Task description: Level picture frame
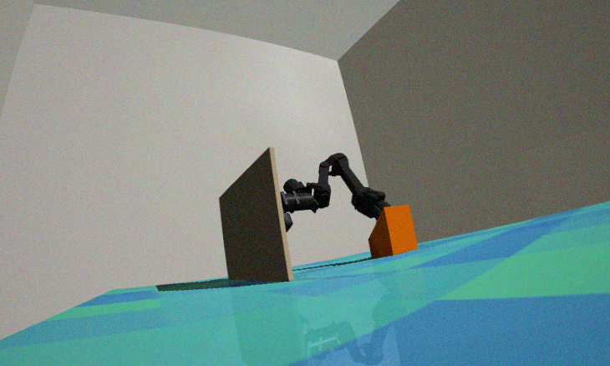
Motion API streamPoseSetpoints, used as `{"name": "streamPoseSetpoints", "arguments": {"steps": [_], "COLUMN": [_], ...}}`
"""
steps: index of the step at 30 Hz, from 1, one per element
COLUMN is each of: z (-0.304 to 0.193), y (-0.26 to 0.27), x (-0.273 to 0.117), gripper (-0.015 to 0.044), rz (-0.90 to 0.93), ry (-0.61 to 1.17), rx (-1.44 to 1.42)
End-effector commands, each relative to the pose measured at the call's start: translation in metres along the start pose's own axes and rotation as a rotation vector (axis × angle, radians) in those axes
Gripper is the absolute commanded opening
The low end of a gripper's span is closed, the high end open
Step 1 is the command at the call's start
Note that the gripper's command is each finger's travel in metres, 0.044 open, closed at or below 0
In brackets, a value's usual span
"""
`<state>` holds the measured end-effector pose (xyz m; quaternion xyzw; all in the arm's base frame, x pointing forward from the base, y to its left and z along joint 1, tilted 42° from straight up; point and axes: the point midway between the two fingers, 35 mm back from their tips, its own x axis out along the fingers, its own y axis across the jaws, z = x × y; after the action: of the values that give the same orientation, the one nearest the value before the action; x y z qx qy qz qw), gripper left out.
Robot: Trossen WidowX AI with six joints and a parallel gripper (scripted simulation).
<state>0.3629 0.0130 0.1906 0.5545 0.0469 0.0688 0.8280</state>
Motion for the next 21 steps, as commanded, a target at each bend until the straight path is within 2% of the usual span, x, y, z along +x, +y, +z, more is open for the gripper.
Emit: {"name": "streamPoseSetpoints", "arguments": {"steps": [1,21], "z": [-0.0011,-0.0014], "y": [0.0048,0.0007], "x": [0.0004,0.0006], "gripper": [0.0,0.0], "rz": [0.017,0.016], "ry": [0.005,0.005], "rx": [0.001,0.001]}}
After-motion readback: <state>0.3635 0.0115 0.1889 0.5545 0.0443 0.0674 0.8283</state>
